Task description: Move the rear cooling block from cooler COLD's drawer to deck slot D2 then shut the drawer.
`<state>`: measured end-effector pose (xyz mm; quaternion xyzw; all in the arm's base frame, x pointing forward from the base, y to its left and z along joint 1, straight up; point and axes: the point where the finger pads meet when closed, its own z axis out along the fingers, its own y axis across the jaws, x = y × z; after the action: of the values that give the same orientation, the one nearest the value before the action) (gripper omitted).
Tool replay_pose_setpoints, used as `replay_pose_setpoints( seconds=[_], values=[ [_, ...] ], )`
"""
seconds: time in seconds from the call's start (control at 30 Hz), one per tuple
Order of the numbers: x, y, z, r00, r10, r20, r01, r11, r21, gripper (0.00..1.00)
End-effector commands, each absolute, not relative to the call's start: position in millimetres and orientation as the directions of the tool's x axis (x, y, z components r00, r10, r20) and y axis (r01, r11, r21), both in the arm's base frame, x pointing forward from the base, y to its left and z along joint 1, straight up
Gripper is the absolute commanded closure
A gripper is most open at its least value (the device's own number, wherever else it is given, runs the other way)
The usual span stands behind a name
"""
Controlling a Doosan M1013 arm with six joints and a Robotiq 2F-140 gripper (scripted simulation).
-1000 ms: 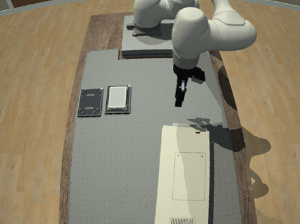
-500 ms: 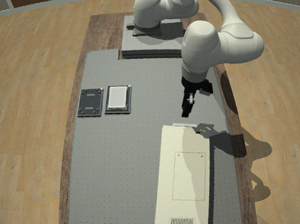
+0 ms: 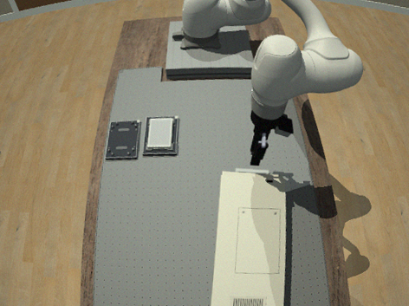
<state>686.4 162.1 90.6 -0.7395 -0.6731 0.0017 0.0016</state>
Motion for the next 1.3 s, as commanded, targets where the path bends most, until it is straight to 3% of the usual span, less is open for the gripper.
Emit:
replay_pose_setpoints(
  seconds=[0.0, 1.27],
  values=[
    [686.9, 164.3, 84.4, 0.101, 0.995, 0.003, 0.995, -0.101, -0.005, 0.66],
    [685.5, 164.3, 38.6, 0.101, 0.995, 0.003, 0.995, -0.101, -0.006, 0.66]
  ],
)
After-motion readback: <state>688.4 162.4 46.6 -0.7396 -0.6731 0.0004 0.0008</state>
